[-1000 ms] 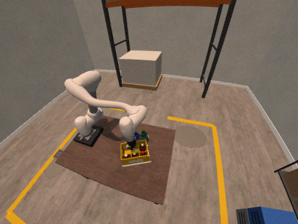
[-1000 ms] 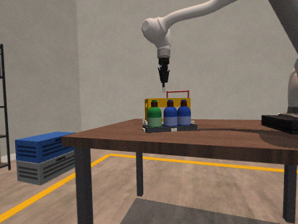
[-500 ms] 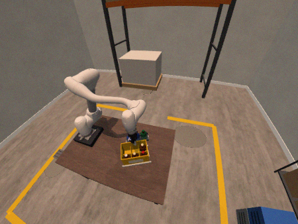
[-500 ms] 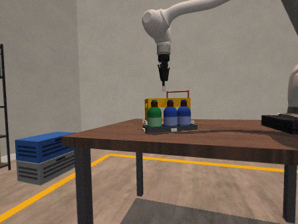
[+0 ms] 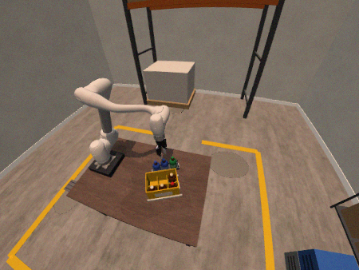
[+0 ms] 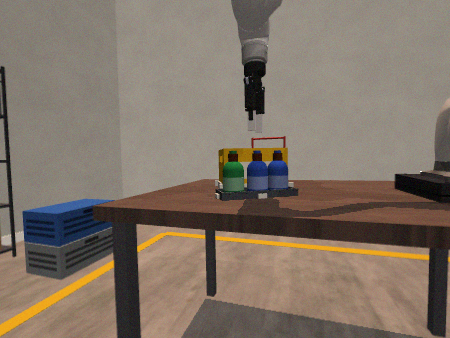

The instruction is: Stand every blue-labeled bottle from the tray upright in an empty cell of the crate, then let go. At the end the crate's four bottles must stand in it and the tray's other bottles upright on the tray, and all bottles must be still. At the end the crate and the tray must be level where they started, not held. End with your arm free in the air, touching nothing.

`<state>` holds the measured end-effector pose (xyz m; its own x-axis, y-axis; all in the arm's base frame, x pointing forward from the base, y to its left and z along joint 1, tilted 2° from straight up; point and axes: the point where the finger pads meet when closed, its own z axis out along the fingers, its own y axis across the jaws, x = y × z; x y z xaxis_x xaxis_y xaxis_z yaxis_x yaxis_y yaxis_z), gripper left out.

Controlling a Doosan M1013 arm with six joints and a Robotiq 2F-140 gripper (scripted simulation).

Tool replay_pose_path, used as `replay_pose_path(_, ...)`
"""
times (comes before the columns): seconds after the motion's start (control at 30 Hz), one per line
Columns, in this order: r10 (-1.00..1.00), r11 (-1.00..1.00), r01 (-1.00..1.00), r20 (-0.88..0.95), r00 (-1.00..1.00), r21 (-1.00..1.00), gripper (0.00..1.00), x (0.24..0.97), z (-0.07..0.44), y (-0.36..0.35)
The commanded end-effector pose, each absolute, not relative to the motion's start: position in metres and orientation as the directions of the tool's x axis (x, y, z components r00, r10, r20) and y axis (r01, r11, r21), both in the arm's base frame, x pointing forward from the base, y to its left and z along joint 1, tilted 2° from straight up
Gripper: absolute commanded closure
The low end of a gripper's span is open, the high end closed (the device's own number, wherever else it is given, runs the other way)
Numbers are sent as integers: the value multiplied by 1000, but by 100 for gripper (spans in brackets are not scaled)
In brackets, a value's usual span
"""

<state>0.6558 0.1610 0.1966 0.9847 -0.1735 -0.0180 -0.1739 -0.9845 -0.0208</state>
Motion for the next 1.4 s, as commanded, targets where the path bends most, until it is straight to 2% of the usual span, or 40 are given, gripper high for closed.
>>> replay_pose_path(0.0,-174,-985,-174,-17,985,-20,62,655,197,164)
replay_pose_path(1.37,-174,-985,-174,-17,985,-20,62,655,191,165)
